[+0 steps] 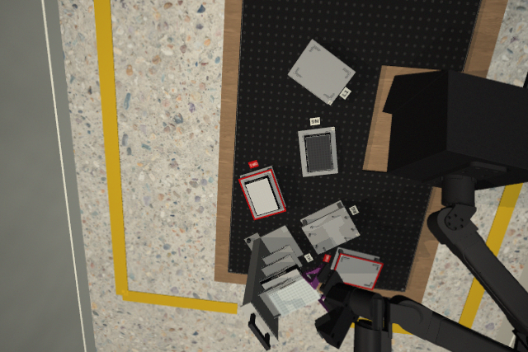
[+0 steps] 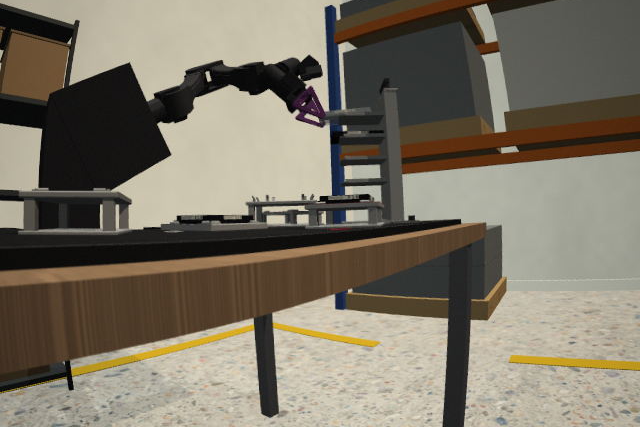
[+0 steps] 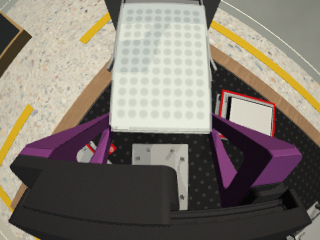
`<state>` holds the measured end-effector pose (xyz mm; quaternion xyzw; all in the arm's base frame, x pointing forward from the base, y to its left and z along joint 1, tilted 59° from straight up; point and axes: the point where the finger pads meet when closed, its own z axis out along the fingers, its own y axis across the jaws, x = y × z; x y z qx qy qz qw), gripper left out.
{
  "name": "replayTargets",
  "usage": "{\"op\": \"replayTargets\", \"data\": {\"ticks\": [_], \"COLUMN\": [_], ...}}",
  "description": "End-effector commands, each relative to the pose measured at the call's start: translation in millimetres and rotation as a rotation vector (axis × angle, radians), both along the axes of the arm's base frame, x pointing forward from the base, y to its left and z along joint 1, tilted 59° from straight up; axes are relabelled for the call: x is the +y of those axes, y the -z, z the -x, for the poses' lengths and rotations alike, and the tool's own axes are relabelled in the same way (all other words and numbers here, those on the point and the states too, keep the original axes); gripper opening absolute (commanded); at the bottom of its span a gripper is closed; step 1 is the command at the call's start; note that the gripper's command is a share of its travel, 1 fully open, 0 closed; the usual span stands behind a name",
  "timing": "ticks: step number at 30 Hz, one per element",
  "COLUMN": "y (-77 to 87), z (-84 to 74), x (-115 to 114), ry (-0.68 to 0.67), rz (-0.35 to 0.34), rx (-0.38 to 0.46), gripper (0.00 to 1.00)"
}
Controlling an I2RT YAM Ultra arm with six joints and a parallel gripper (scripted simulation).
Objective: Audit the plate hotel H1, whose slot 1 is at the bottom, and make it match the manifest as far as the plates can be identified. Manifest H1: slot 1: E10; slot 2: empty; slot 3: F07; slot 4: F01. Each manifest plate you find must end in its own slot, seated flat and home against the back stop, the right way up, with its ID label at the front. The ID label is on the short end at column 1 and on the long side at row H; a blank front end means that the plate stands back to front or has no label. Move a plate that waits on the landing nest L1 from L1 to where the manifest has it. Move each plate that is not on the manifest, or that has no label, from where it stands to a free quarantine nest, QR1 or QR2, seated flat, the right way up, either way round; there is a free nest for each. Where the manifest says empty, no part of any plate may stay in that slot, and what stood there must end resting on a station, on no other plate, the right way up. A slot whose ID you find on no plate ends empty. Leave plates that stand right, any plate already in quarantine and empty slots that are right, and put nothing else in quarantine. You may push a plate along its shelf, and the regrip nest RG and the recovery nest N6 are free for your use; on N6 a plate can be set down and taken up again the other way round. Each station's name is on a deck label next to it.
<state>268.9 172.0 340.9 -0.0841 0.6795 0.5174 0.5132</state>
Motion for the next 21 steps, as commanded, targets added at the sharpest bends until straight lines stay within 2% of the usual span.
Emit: {"op": "replayTargets", "data": {"ticks": [1,2,3,21], "y": [-0.4,-0.4,0.1,0.1], "z": [0.3,0.3,0.2,0.2], "x": [0.1,0.1,0.9,0.9], "ry": [-0.002,-0.002,-0.002,-0.002], "rz": [0.001,0.001,0.001,0.001], "rx": [0.001,0.001,0.001,0.001], "gripper": [0.86,0.86,1.00,1.00]}}
